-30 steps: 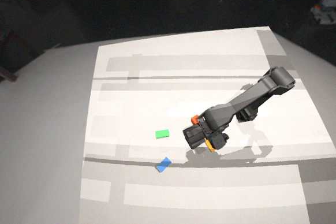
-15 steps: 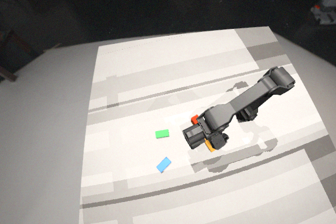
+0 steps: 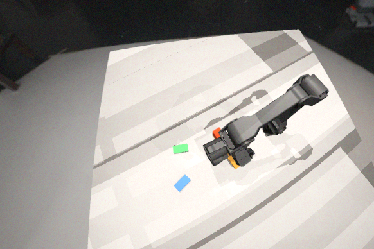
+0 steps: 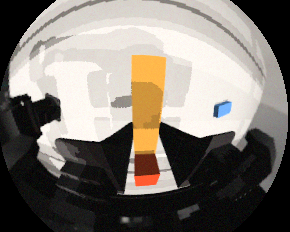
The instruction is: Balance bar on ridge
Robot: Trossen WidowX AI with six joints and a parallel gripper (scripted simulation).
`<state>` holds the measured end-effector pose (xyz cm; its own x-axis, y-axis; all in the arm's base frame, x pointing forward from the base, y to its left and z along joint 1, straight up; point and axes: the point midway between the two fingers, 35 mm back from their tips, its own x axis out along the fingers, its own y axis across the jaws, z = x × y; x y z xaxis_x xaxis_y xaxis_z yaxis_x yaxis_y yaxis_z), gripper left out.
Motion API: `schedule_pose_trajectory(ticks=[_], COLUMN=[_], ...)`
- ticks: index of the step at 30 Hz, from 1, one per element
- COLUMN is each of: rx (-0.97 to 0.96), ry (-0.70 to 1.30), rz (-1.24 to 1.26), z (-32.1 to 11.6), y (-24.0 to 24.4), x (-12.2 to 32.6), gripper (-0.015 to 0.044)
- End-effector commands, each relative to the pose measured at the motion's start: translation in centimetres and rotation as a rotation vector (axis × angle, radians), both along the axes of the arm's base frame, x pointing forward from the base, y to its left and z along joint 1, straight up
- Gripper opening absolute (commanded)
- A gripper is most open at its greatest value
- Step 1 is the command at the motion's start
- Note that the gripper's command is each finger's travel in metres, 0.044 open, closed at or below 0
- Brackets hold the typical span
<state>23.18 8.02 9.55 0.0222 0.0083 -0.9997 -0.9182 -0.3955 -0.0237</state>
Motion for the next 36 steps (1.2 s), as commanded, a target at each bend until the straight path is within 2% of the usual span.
schedule_pose_trajectory(ticks=[1, 36], rx=[0.0, -0.001], ry=[-0.001, -0.001], rz=[0.002, 0.002], z=[-0.07, -0.36], y=[0.0, -0.01], x=[0.04, 0.05], gripper=[0.0, 0.0])
